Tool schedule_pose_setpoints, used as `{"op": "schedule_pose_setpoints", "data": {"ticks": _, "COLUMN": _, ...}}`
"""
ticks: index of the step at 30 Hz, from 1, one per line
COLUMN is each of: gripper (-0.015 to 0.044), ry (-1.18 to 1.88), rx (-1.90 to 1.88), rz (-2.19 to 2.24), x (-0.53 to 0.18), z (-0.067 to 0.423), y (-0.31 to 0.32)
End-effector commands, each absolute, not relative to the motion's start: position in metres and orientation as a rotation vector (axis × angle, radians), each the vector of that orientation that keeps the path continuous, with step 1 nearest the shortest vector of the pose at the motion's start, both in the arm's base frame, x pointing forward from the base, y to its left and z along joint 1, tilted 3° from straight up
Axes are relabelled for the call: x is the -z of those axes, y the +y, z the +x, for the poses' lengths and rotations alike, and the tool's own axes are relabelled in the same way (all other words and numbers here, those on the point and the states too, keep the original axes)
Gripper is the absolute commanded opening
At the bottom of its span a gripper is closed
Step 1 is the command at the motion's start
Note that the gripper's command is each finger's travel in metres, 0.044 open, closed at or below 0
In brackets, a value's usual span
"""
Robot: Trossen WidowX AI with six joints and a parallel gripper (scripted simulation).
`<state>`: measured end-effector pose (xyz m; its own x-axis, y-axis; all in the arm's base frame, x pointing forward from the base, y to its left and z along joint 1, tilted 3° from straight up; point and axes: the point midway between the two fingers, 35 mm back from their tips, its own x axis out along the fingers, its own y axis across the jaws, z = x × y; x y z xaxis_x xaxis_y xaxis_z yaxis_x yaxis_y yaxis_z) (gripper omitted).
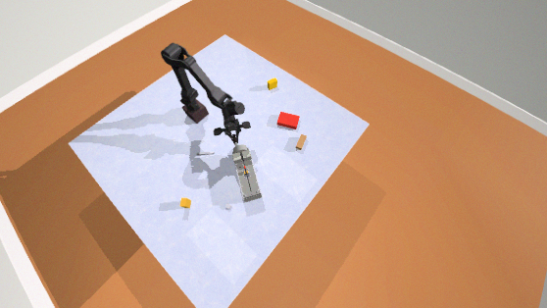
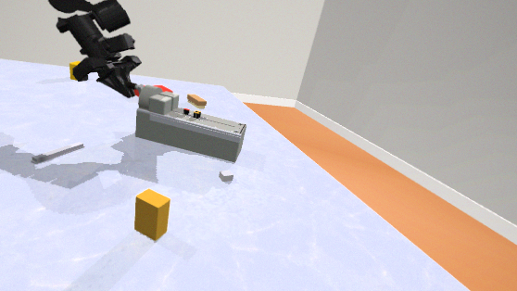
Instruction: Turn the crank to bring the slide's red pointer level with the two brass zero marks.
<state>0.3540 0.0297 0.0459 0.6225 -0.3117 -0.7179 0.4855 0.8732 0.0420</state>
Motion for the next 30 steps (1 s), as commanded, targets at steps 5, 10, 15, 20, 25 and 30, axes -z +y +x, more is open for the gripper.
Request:
{"op": "schedule_pose_setpoints", "data": {"ticks": 5, "gripper": 0.0000, "ry": 0.759, "rx": 0.446, "rz": 0.251, "x": -0.0505, "z": 0.3583, "y": 0.0380}}
{"op": "schedule_pose_setpoints", "data": {"ticks": 10, "gripper": 0.0000, "ry": 0.759, "rx": 0.445, "rz": 0.251, "x": -0.0503, "z": 0.3589, "y": 0.0392}}
{"op": "schedule_pose_setpoints", "data": {"ticks": 15, "gripper": 0.0000, "ry": 0.759, "rx": 0.445, "rz": 0.251, "x": -0.0501, "z": 0.3596, "y": 0.0404}}
{"op": "schedule_pose_setpoints", "data": {"ticks": 20, "gripper": 0.0000, "ry": 0.759, "rx": 0.445, "rz": 0.251, "x": -0.0498, "z": 0.3603, "y": 0.0419}}
{"op": "schedule_pose_setpoints", "data": {"ticks": 25, "gripper": 0.0000, "ry": 0.759, "rx": 0.445, "rz": 0.252, "x": -0.0493, "z": 0.3613, "y": 0.0437}}
{"op": "schedule_pose_setpoints", "data": {"ticks": 30, "gripper": 0.0000, "ry": 0.759, "rx": 0.445, "rz": 0.252, "x": -0.0486, "z": 0.3627, "y": 0.0463}}
